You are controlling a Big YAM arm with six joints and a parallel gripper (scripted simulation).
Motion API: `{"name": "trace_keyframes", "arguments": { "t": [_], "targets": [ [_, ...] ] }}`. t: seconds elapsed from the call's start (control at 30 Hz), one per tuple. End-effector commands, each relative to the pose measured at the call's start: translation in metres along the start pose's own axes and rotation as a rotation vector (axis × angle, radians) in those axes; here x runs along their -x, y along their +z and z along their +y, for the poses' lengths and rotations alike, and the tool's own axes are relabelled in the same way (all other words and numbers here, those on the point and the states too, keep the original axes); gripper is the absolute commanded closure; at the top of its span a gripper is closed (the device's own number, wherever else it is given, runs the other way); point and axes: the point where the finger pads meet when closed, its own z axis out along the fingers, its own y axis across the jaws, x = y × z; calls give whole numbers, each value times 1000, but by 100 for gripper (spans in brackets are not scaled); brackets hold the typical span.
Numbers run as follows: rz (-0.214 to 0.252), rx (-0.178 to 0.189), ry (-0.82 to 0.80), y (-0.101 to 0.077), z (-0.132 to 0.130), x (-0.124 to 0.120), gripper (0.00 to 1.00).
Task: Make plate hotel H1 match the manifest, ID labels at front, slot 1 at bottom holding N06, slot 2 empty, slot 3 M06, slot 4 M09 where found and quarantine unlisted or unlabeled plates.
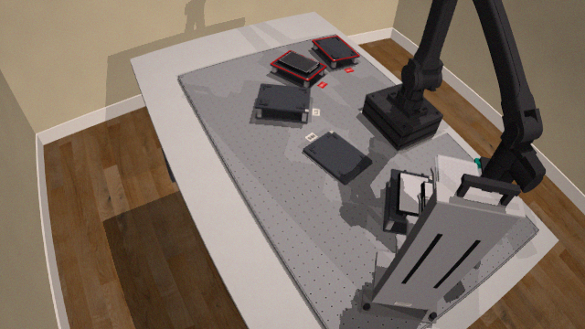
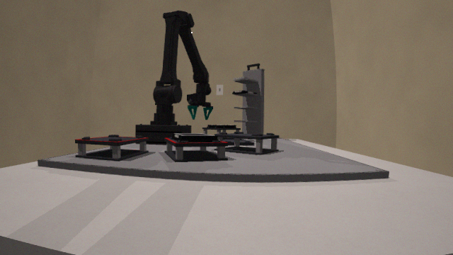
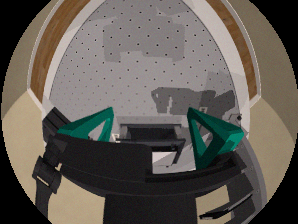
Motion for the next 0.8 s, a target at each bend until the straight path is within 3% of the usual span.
{"name": "trace_keyframes", "arguments": {
  "t": [0.0,0.2,0.27,0.37,0.43,0.5,0.53,0.6,0.63,0.67,0.77],
  "targets": [
    [-21,-38,-3,-12,-14,8,0],
    [-22,-45,-14,-14,-19,12,0],
    [-34,-68,-14,-33,-22,13,0],
    [-34,-68,-14,-38,-22,13,0],
    [-21,-43,-14,-30,-20,12,0],
    [-21,-43,-14,-30,-20,12,0],
    [4,5,-14,-14,1,1,0],
    [-8,-18,-14,-27,-1,2,0],
    [-28,-57,-14,-44,-16,10,0],
    [-35,-69,-14,-51,-22,13,0],
    [-35,-69,-14,-56,-21,13,0]
  ]
}}
